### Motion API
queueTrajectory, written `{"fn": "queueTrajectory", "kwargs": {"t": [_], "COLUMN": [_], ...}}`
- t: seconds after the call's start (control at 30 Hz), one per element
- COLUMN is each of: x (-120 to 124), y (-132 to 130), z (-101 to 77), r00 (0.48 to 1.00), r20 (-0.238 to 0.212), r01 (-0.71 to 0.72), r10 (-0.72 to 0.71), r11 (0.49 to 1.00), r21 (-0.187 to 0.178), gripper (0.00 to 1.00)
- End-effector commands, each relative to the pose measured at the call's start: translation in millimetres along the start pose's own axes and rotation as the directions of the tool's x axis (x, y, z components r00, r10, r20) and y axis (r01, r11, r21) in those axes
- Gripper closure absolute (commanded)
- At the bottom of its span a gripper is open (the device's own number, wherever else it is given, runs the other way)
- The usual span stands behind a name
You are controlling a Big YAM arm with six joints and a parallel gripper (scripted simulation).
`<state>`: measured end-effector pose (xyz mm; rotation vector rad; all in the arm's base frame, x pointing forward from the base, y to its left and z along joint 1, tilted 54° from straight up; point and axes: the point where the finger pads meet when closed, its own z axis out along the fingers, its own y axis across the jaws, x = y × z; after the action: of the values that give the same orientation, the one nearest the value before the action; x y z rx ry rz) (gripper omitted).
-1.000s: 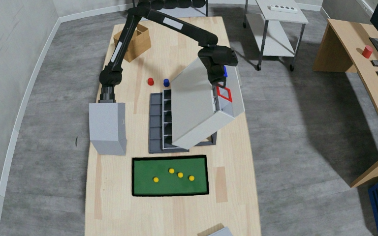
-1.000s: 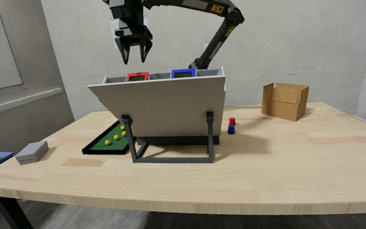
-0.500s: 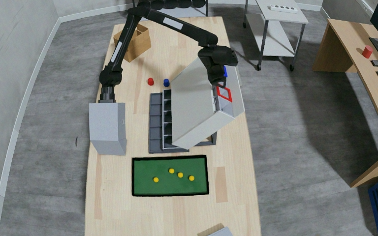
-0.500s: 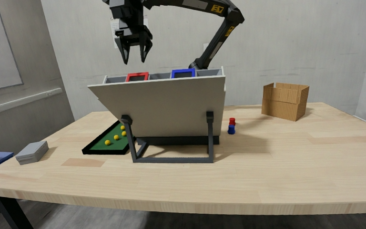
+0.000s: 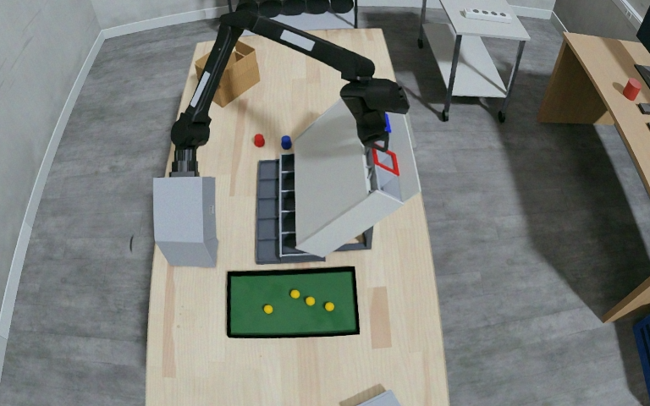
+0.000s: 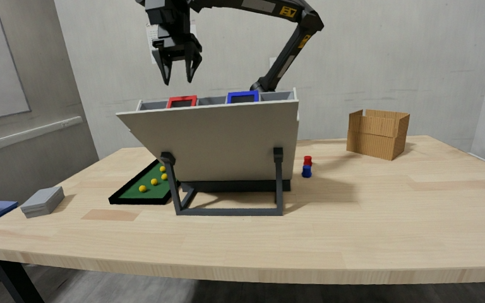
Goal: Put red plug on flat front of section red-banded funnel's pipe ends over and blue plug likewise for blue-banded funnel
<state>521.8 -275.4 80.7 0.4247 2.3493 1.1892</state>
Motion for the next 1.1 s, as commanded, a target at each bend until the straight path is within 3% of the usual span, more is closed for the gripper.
{"fn": "queueTrajectory", "kwargs": {"t": [0.0, 0.93, 1.07], "x": [-21.2, -29.4, 10.5], "y": [-0.4, -1.2, -2.1], "z": [-19.5, -25.1, -39.2], "r00": [0.999, 0.999, 0.999], "r20": [0.038, 0.038, 0.038], "r01": [0.037, 0.036, 0.036], "r10": [-0.038, -0.036, -0.036], "r11": [0.999, 0.999, 0.999], "r21": [0.014, 0.014, 0.014], "gripper": [0.41, 0.41, 0.41]}}
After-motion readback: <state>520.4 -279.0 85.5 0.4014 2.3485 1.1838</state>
